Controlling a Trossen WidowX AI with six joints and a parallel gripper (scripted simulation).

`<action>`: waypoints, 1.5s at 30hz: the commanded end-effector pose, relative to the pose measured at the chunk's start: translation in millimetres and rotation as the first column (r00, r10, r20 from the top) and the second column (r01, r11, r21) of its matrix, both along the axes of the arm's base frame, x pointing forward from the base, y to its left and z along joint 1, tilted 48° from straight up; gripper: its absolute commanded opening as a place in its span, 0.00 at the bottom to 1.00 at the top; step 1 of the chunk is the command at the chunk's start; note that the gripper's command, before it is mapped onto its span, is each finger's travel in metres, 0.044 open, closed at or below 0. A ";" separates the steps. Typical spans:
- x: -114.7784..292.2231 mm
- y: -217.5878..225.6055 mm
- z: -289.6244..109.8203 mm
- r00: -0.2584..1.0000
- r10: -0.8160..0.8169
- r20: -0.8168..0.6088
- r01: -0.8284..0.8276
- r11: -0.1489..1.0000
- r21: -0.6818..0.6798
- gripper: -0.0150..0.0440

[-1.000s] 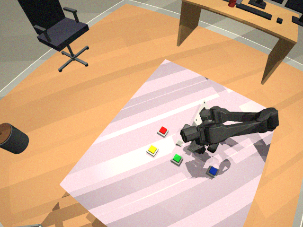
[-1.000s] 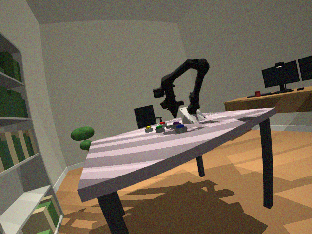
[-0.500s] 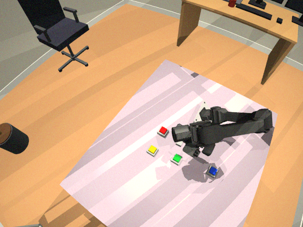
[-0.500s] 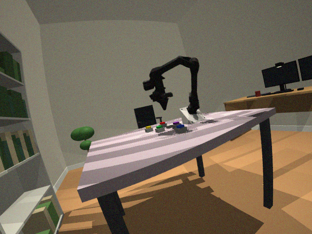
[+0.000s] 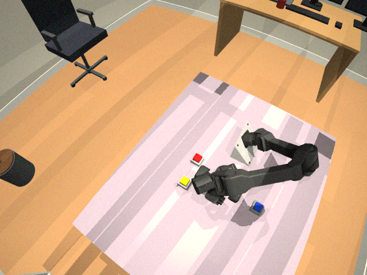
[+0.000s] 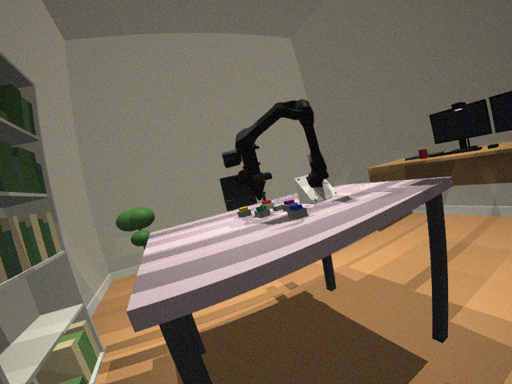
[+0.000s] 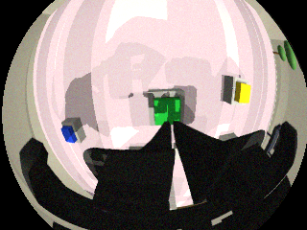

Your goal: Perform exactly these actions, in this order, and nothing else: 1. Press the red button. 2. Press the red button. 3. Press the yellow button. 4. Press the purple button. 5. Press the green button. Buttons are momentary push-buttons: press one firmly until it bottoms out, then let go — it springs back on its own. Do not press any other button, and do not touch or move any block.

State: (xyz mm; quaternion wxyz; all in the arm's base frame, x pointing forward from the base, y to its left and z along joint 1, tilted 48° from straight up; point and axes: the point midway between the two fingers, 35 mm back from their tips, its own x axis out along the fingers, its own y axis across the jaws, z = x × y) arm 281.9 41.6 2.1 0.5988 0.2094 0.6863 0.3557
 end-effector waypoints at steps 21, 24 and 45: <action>-5.6 24.4 -24.0 1.000 -0.015 0.006 0.015 1.000 0.002 0.29; -6.2 26.0 -25.5 1.000 -0.015 0.006 0.015 1.000 0.002 0.29; -0.3 3.7 -5.0 1.000 -0.015 0.006 0.015 1.000 0.001 0.29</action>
